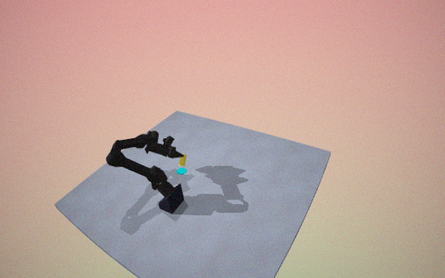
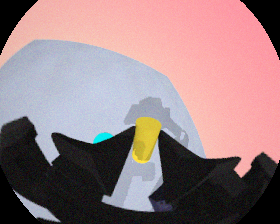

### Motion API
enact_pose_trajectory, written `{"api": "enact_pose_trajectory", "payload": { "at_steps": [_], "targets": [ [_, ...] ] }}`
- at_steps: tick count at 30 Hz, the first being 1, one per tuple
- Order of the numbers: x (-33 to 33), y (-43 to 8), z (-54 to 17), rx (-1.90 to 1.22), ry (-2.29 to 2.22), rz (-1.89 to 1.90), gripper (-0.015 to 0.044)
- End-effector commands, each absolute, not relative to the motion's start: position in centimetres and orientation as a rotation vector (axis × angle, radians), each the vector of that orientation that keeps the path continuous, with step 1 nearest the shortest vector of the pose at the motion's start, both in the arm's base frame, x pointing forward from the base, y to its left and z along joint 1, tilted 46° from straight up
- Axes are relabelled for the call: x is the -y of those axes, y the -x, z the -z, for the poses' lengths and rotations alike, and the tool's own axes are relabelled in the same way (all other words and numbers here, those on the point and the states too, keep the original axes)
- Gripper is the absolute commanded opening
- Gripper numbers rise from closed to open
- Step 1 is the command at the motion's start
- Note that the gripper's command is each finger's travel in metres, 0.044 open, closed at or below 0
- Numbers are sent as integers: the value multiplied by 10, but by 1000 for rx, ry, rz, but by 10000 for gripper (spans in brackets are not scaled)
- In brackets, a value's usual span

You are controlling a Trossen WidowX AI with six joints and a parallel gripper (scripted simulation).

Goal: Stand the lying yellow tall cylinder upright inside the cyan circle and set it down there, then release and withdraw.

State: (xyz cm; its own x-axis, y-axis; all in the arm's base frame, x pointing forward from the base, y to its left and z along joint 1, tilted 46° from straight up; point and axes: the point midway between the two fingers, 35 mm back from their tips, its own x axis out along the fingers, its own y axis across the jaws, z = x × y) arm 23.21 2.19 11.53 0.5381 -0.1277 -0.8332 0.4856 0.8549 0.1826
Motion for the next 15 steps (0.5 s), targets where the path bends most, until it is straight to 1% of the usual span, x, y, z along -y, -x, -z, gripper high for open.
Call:
{"api": "enact_pose_trajectory", "payload": {
  "at_steps": [1,15],
  "targets": [
    [-21,-231,-116,-900,-435,388,105],
    [-22,-232,-121,-803,-466,404,105]
  ]
}}
